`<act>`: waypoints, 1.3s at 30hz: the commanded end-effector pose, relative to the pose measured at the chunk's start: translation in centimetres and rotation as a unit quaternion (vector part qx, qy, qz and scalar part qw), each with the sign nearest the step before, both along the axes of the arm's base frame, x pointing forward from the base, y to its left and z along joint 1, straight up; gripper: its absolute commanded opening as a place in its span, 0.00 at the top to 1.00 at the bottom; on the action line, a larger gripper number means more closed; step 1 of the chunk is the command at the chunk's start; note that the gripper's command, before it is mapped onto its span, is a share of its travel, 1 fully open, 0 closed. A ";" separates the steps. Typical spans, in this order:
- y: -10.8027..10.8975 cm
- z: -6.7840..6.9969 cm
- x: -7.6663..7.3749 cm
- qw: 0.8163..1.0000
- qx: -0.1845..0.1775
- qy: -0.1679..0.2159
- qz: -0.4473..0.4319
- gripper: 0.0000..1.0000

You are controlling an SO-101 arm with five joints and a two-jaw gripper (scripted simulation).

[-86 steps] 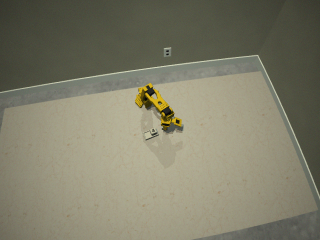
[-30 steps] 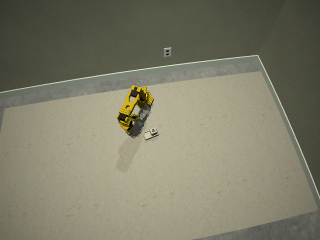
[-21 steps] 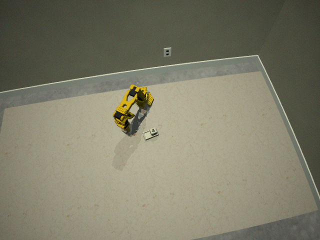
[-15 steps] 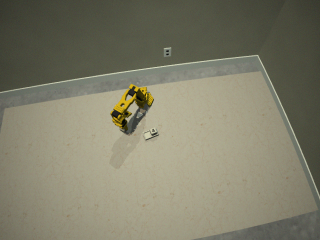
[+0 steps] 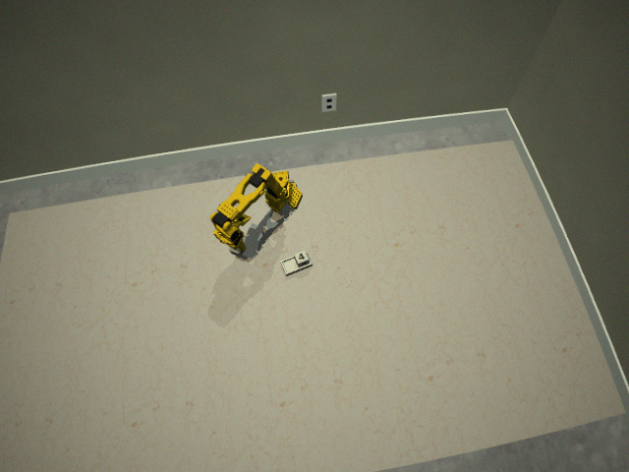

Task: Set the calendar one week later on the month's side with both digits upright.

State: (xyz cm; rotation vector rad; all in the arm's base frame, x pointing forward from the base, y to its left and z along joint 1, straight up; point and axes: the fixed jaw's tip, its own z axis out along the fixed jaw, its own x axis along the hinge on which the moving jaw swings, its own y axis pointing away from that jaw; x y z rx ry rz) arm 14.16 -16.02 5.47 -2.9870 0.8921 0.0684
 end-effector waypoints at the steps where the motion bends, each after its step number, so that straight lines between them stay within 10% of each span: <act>1: -0.7 1.1 0.0 0.999 -0.024 -0.024 0.012 1.00; 39: -1.3 1.3 -0.8 0.998 -0.042 -0.038 0.021 1.00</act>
